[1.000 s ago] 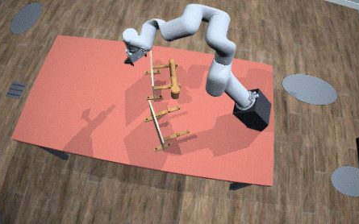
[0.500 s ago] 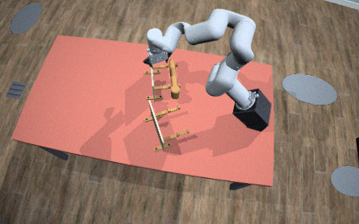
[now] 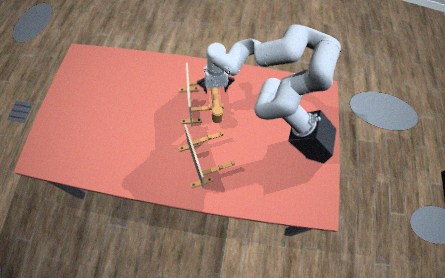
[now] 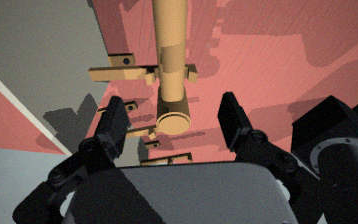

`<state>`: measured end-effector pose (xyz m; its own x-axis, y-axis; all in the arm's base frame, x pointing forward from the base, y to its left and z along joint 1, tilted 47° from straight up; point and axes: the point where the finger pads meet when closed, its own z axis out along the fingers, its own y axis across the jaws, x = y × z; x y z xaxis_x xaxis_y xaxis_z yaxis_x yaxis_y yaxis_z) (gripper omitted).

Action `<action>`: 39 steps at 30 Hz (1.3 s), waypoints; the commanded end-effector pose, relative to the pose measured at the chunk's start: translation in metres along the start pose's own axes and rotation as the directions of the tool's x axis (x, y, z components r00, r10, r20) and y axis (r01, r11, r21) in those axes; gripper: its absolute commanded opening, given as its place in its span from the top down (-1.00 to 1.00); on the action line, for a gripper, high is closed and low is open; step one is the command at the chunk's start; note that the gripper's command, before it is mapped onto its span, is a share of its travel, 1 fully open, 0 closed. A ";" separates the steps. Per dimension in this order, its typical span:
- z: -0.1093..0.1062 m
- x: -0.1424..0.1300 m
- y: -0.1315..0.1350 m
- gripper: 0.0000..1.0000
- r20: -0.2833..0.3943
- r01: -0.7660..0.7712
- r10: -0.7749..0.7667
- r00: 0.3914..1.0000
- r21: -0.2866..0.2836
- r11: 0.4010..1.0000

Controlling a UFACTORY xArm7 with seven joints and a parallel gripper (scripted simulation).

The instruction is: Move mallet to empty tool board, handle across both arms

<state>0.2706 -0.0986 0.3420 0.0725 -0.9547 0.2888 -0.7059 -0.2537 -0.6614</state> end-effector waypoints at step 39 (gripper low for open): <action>0.096 0.000 0.001 1.00 -0.004 -0.006 0.006 1.000 0.010 1.000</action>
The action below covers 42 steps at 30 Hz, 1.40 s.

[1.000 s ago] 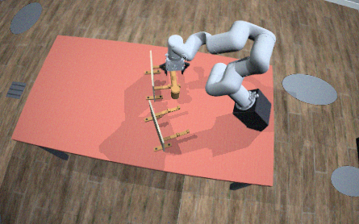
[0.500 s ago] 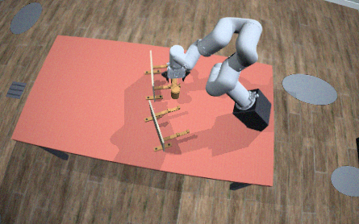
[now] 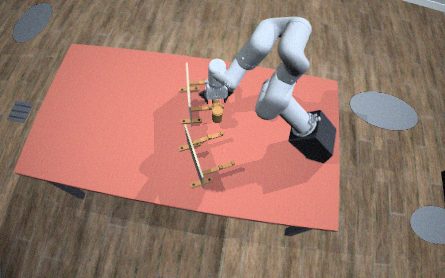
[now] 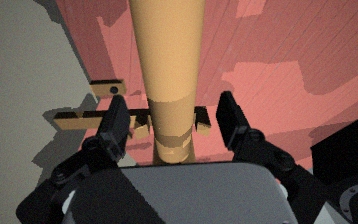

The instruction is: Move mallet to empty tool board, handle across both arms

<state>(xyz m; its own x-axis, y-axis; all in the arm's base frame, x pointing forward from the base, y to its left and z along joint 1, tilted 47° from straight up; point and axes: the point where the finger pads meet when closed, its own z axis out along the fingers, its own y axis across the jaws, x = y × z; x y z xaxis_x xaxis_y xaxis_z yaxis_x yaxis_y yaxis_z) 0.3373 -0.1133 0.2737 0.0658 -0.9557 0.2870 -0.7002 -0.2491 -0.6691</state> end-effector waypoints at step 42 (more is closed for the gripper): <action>-0.016 0.001 -0.002 1.00 0.000 0.000 0.000 1.000 0.002 1.000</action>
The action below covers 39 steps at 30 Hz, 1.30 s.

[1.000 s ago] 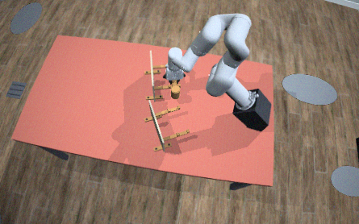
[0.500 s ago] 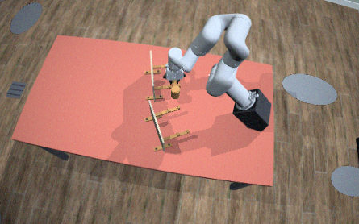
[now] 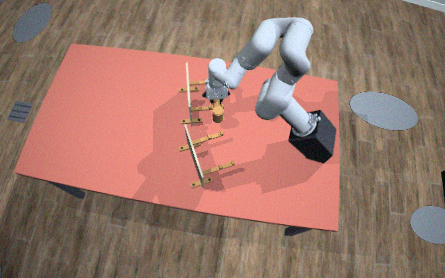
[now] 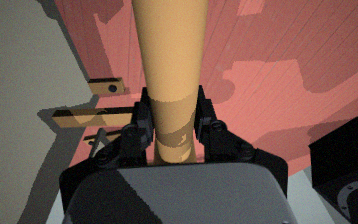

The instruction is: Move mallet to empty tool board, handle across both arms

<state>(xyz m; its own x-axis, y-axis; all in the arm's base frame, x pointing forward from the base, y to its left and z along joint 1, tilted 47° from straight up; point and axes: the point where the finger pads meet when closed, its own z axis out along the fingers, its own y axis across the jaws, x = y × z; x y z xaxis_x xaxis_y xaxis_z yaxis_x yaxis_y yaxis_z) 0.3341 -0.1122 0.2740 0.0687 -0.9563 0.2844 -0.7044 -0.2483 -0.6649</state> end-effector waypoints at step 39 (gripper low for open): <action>-0.095 -0.148 -0.044 1.00 0.002 -0.002 0.002 1.000 0.000 1.000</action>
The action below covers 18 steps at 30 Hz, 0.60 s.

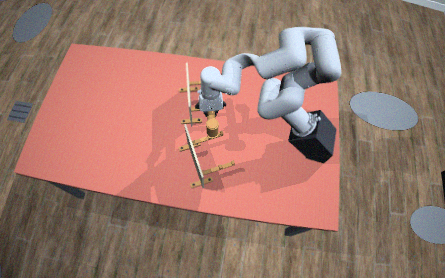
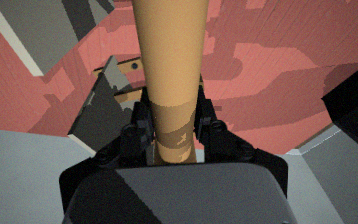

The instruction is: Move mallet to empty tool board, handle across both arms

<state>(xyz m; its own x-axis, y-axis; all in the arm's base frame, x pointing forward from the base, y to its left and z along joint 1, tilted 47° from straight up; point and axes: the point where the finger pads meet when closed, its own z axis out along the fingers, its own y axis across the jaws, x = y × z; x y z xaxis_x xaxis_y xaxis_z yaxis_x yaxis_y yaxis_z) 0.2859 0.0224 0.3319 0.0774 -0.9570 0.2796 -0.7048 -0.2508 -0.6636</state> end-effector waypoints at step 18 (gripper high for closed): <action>0.008 -0.173 0.037 1.00 -0.013 -0.003 0.003 1.000 0.007 1.000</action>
<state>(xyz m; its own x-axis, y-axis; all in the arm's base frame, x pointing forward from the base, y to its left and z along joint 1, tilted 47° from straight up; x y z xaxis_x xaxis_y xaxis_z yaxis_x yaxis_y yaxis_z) 0.2604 0.1519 0.2726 0.0750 -0.9561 0.2834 -0.7046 -0.2519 -0.6634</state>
